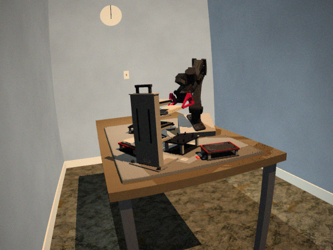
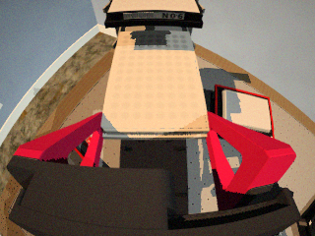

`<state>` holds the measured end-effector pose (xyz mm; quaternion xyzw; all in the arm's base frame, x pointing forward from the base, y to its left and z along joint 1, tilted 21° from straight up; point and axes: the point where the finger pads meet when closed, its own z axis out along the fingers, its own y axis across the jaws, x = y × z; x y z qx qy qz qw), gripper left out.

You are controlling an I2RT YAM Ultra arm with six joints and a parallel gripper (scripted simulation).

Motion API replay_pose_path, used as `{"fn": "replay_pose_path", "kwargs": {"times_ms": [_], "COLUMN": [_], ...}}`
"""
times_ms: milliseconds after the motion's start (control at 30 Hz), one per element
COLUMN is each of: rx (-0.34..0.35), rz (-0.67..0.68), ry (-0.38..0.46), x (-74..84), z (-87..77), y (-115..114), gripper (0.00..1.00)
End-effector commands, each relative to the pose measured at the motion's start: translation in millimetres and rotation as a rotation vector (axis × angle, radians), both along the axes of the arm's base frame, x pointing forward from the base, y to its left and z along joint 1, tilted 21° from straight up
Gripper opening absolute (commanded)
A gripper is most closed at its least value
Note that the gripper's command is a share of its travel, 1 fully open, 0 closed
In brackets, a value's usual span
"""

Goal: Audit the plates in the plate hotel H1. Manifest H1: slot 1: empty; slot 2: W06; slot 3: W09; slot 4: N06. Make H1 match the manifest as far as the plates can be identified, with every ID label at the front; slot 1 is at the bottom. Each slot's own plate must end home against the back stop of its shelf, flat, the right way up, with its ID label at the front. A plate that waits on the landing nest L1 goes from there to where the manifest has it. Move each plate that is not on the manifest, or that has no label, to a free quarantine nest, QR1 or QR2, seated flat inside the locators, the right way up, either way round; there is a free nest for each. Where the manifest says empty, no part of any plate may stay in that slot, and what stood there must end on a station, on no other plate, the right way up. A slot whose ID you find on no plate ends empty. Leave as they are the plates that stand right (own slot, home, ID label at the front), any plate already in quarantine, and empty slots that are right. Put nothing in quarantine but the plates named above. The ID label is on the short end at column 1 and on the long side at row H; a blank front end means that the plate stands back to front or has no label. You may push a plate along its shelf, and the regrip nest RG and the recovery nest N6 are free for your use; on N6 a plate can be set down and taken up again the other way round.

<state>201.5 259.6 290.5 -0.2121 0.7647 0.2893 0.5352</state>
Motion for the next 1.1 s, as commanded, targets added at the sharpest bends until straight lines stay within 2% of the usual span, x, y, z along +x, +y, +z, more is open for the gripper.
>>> {"fn": "replay_pose_path", "kwargs": {"times_ms": [0,67,233,300,700,1067], "rx": [0.062,0.045,0.057,0.045,0.055,0.045], "rz": [-0.013,-0.011,-0.01,-0.011,-0.01,-0.01], "ry": [-0.042,-0.033,-0.039,-0.033,-0.039,-0.034], "x": [4.6,7.2,8.5,10.9,15.0,21.3], "z": [27.7,22.0,25.7,21.6,25.6,22.1], "y": [-2,3,3,6,8,14], "gripper": [0.86,0.86,0.86,0.86,0.86,0.86]}}
